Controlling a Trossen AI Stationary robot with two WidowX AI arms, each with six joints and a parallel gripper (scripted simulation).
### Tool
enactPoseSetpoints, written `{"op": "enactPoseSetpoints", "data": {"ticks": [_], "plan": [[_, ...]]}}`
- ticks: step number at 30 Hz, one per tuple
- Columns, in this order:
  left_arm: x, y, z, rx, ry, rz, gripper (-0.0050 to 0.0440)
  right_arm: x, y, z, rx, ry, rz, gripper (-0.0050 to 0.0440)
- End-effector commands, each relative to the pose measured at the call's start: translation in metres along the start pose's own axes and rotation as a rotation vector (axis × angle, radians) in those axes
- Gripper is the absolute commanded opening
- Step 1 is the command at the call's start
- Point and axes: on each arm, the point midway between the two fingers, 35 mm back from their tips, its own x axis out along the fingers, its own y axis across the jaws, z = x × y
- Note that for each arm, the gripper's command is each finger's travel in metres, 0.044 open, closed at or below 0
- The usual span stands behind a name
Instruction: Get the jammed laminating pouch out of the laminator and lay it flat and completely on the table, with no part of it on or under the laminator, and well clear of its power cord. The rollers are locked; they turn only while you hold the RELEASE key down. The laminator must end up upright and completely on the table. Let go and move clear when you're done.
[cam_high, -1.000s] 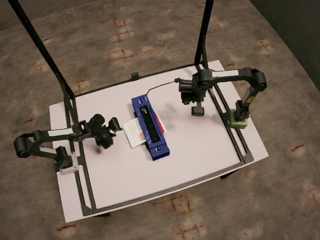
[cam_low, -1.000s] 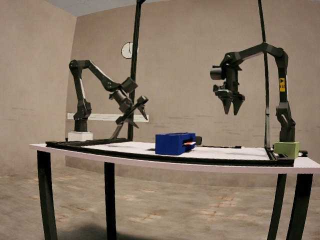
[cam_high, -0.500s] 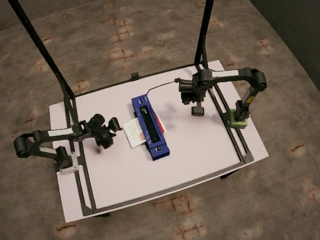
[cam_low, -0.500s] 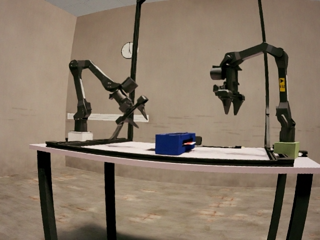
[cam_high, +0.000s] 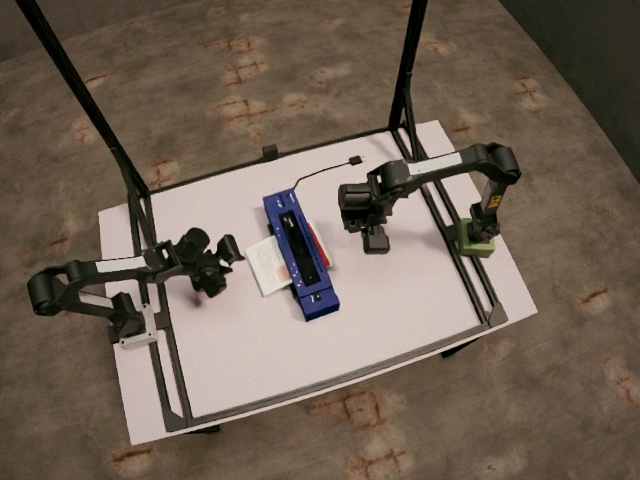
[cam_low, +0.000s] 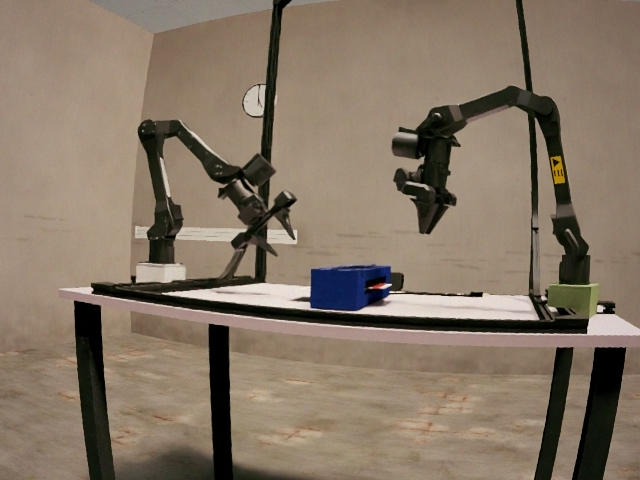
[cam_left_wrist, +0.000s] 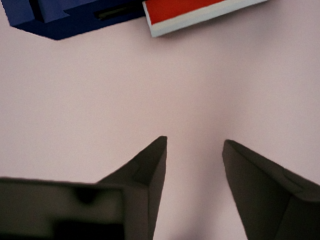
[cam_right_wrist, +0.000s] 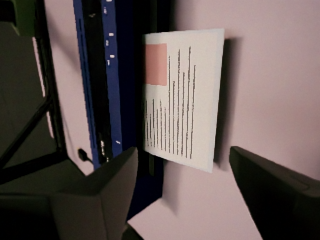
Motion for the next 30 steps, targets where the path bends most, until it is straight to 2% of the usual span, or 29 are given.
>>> {"op": "enactPoseSetpoints", "data": {"ticks": [1, 8, 18, 24, 25, 27, 30], "plan": [[0.006, 0.032, 0.045, -0.067, -0.106, 0.01, -0.005, -0.003, 0.007, 0.0, 0.002, 0.001, 0.02, 0.0268], [0.005, 0.037, 0.04, -0.078, -0.106, 0.023, -0.005, -0.003, 0.007, 0.0, 0.002, 0.002, 0.021, 0.0268], [0.031, 0.13, 0.107, -0.216, -0.29, 0.074, -0.005, -0.003, 0.007, 0.0, 0.002, 0.002, 0.021, 0.0268], [0.031, 0.13, 0.107, -0.216, -0.29, 0.074, -0.005, -0.003, 0.007, 0.0, 0.002, 0.002, 0.021, 0.0268], [0.039, 0.128, 0.097, -0.218, -0.274, 0.077, -0.005, -0.003, 0.007, 0.0, 0.002, 0.002, 0.021, 0.0268], [0.057, 0.13, 0.102, -0.215, -0.291, 0.08, -0.005, -0.003, 0.007, 0.0, 0.002, 0.002, 0.021, 0.0268], [0.059, 0.131, 0.102, -0.215, -0.293, 0.08, -0.005, -0.003, 0.007, 0.0, 0.002, 0.002, 0.021, 0.0268]]}}
